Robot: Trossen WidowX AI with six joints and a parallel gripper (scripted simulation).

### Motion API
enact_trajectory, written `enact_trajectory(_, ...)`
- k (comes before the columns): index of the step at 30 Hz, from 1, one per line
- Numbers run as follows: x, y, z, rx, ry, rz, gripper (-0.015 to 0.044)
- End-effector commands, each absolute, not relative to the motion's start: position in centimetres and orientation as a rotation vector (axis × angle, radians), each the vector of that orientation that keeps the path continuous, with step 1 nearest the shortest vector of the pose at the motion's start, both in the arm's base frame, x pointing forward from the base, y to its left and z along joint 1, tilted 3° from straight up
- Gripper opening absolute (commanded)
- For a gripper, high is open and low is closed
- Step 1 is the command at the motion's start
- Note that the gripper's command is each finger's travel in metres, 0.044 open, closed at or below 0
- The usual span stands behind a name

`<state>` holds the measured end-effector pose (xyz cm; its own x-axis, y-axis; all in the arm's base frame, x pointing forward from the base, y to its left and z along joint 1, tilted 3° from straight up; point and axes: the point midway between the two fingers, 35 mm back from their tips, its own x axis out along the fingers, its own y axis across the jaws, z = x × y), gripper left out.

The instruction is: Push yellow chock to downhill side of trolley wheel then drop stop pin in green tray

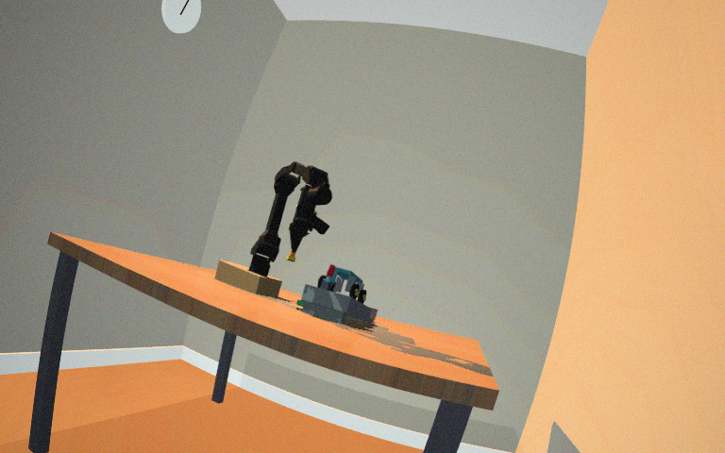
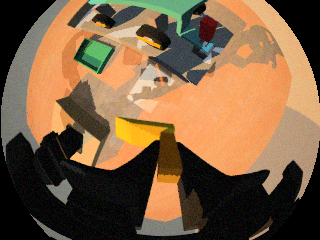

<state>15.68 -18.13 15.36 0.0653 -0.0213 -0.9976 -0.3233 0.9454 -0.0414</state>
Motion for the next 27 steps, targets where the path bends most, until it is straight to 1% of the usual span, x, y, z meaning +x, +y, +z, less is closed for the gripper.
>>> enact_trajectory(1,15.70,-18.03,15.37,-0.376,1.479,0.327,0.0000)
enact_trajectory(27,15.71,-18.04,15.36,-1.089,1.258,1.001,0.0000)
